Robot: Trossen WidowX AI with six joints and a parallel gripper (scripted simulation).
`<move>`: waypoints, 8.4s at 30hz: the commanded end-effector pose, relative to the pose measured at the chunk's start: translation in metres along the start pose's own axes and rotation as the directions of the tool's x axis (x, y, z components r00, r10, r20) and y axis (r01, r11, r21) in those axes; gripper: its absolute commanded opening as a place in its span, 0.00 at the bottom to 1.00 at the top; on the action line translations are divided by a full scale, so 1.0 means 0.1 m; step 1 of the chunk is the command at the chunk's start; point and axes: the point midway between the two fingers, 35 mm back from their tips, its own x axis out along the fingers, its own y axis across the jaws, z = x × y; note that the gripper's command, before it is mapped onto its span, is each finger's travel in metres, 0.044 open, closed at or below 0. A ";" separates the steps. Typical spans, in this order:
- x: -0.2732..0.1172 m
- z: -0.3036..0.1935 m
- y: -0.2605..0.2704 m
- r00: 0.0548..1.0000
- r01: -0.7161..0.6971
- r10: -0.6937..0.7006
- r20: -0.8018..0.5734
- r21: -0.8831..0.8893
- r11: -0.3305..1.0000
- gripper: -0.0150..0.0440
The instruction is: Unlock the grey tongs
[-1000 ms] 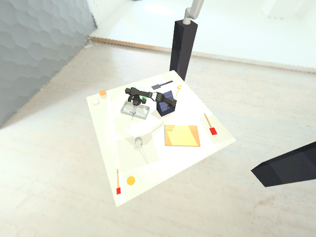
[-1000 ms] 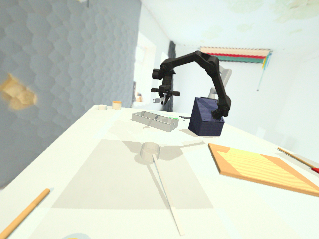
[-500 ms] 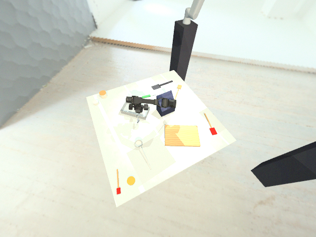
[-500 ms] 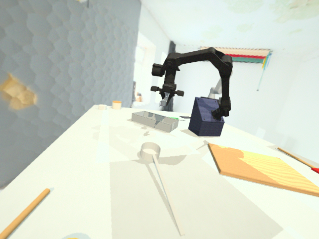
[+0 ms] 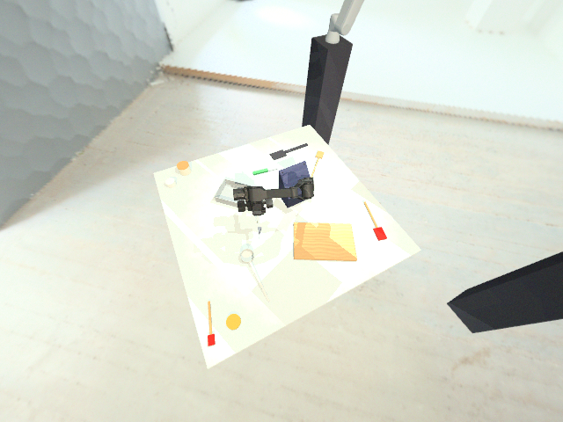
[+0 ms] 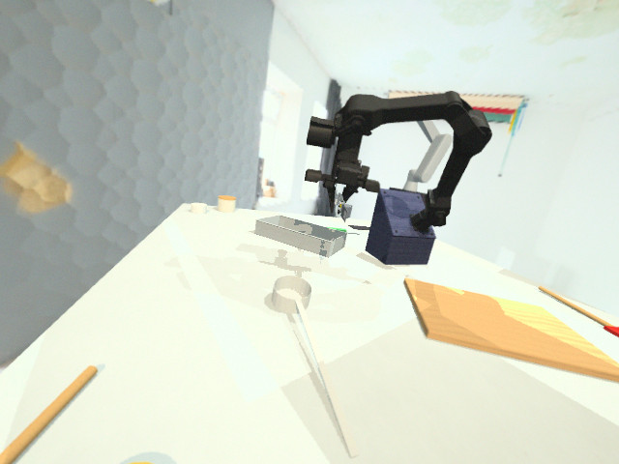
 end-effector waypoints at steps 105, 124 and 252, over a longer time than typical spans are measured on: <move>-0.12 2.04 3.85 0.991 0.042 0.059 0.117 -0.714 0.699 0.00; 0.06 2.38 3.73 0.845 0.056 0.280 0.455 -0.597 0.800 0.00; -0.17 1.96 3.85 0.998 0.030 0.026 0.064 -0.740 0.672 0.00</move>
